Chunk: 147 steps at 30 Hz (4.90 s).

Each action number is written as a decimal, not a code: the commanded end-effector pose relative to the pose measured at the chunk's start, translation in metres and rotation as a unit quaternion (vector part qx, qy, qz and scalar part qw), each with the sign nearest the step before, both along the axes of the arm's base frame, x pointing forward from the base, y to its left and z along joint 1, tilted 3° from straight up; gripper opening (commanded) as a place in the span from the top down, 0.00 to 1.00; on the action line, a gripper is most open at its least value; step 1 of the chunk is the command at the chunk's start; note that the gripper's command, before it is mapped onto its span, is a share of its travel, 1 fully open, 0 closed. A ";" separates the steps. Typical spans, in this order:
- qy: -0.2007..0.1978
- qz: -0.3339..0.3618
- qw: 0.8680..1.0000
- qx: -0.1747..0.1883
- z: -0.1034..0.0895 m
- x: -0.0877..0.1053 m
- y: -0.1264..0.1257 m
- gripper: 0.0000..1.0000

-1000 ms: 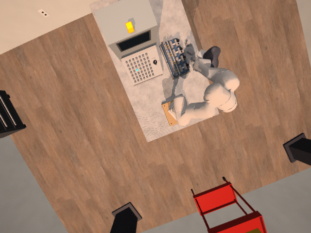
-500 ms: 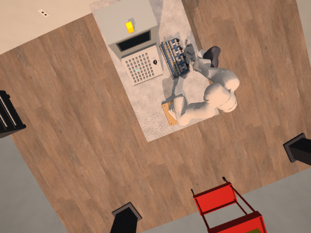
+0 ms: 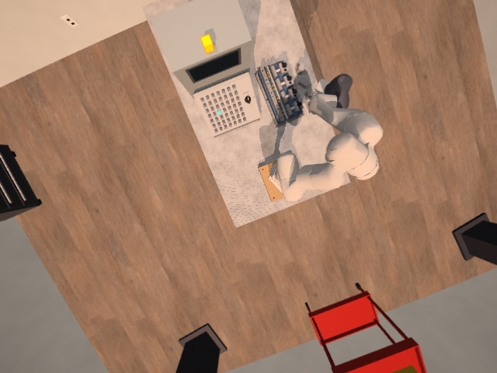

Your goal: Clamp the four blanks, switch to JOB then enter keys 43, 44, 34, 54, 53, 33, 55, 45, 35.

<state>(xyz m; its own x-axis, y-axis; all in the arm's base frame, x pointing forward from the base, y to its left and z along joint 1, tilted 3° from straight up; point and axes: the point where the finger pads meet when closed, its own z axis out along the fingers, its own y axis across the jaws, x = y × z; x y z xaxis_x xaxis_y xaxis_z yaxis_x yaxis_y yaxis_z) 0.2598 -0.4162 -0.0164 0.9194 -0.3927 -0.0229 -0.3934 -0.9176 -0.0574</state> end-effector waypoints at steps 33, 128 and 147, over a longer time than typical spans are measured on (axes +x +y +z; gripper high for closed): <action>-0.001 -0.003 1.000 -0.001 0.091 0.000 -0.007 1.00; -0.008 0.130 0.992 -0.002 0.178 0.069 0.187 1.00; -0.008 0.130 0.991 -0.002 0.176 0.069 0.188 1.00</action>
<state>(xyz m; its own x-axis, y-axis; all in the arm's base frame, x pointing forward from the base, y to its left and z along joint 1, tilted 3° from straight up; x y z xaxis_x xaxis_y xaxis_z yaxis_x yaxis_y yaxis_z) 0.3278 -0.2278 0.1598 0.9888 -0.1488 -0.0100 -0.1491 -0.9870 -0.0598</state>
